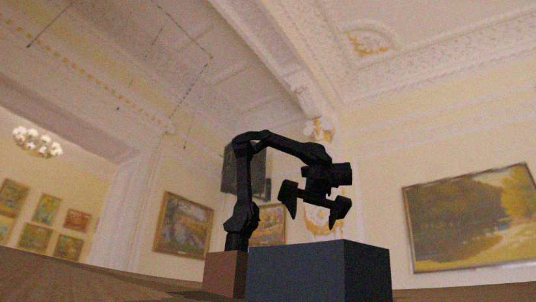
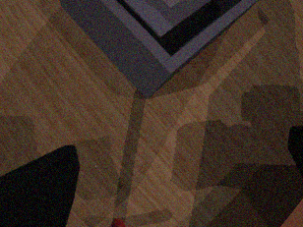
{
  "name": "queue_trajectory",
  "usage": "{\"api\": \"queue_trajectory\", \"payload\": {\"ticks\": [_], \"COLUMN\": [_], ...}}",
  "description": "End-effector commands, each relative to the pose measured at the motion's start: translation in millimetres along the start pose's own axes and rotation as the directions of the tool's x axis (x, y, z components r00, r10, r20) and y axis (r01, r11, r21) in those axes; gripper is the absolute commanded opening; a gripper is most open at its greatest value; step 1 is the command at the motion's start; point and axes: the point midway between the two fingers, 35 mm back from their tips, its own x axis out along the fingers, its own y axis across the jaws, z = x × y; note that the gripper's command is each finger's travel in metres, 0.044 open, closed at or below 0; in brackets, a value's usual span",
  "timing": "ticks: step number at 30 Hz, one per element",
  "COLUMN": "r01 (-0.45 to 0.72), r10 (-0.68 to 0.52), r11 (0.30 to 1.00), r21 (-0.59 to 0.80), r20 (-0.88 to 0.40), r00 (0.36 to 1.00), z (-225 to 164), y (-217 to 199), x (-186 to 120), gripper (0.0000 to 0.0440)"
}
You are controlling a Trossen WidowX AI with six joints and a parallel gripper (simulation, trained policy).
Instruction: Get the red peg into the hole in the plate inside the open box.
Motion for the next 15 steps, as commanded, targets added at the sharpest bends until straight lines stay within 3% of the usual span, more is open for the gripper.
{"api": "queue_trajectory", "payload": {"ticks": [1,15], "r01": [0.027,0.087], "r10": [-0.026,-0.061], "r11": [0.999,0.988], "r21": [0.017,0.128], "r20": [-0.06,-0.194], "r00": [0.998,0.979], "z": [-18.1,-64.8], "y": [0.1,14.4], "x": [7.8,50.5], "gripper": [0.044,0.044]}}
